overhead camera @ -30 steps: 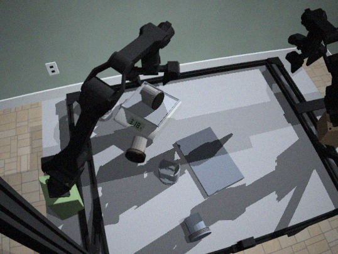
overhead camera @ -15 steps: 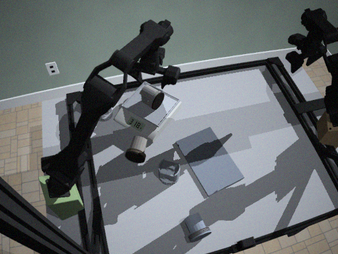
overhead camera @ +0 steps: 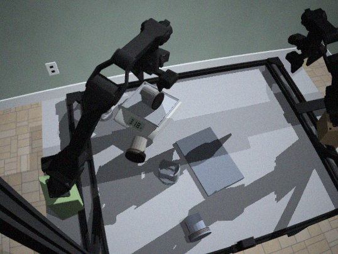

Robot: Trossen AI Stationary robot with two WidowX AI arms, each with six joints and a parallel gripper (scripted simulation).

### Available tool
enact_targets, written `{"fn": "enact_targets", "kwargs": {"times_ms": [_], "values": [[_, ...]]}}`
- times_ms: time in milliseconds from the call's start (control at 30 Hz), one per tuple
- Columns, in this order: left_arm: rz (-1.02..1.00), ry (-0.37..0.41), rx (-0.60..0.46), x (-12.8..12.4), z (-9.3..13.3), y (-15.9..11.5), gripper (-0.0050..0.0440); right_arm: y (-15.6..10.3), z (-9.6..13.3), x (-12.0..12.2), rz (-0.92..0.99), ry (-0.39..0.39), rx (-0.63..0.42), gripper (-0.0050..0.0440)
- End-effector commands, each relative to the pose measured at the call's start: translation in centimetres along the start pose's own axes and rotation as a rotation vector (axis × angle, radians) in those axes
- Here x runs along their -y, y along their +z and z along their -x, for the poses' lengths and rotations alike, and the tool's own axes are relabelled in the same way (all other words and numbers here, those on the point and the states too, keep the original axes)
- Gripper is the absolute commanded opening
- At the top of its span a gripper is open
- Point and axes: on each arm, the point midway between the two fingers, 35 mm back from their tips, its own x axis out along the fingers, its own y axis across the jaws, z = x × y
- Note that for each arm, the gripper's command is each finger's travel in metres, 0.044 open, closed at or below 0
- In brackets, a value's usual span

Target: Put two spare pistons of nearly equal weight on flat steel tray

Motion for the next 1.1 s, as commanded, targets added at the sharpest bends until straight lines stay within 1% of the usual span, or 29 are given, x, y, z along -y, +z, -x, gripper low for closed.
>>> {"fn": "enact_targets", "kwargs": {"times_ms": [0, 333, 400, 900, 967, 1067], "values": [[-0.002, -0.003, -0.008, -0.1, 0.0, -1.7, 0.0378, 0.0, 0.0, 0.0, 0.001, 0.003, 0.001, 0.044], [-0.002, -0.003, -0.008, -0.5, 0.1, -6.7, 0.0378, 0.0, 0.0, 0.0, 0.001, 0.003, 0.001, 0.044], [-0.002, -0.003, -0.008, -0.5, 0.1, -6.7, 0.0378, 0.0, 0.0, 0.0, 0.001, 0.003, 0.001, 0.044], [-0.002, -0.003, -0.008, -1.0, 0.2, -14.1, 0.0378, 0.0, 0.0, 0.0, 0.001, 0.003, 0.001, 0.044], [-0.002, -0.003, -0.008, -1.0, 0.2, -14.1, 0.0378, 0.0, 0.0, 0.0, 0.001, 0.003, 0.001, 0.044], [-0.002, -0.003, -0.008, -1.1, 0.2, -15.6, 0.0378, 0.0, 0.0, 0.0, 0.001, 0.003, 0.001, 0.044]]}}
